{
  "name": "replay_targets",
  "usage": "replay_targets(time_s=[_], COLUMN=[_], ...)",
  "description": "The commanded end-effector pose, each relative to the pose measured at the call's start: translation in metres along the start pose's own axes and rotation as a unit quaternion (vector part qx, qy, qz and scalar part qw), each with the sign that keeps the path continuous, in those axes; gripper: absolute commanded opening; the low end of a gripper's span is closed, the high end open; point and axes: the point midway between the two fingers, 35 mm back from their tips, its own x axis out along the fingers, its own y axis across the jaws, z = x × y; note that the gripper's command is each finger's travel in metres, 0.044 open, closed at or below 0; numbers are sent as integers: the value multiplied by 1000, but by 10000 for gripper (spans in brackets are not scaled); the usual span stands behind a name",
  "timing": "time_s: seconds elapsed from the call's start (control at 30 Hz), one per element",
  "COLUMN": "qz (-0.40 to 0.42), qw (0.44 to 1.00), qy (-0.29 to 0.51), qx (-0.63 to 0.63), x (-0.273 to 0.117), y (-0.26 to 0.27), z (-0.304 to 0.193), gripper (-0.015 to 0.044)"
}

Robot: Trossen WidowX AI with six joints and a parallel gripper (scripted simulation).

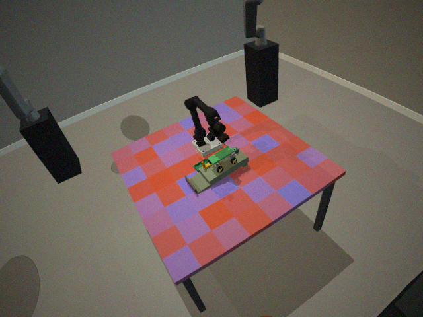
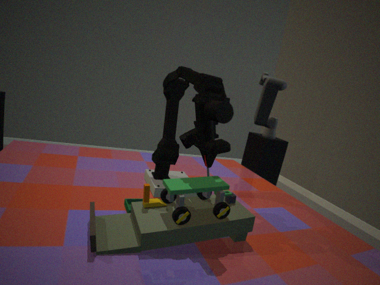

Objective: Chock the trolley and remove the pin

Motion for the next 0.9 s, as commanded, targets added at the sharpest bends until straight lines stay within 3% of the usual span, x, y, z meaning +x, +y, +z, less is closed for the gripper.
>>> replay_targets(time_s=[0.0, 0.87], qz=[-6, -6], qw=[1000, 1000], qy=[2, -2], qx=[-1, -1], x=[0, -11], y=[-2, -3], z=[13, 107], gripper=[0, 0])
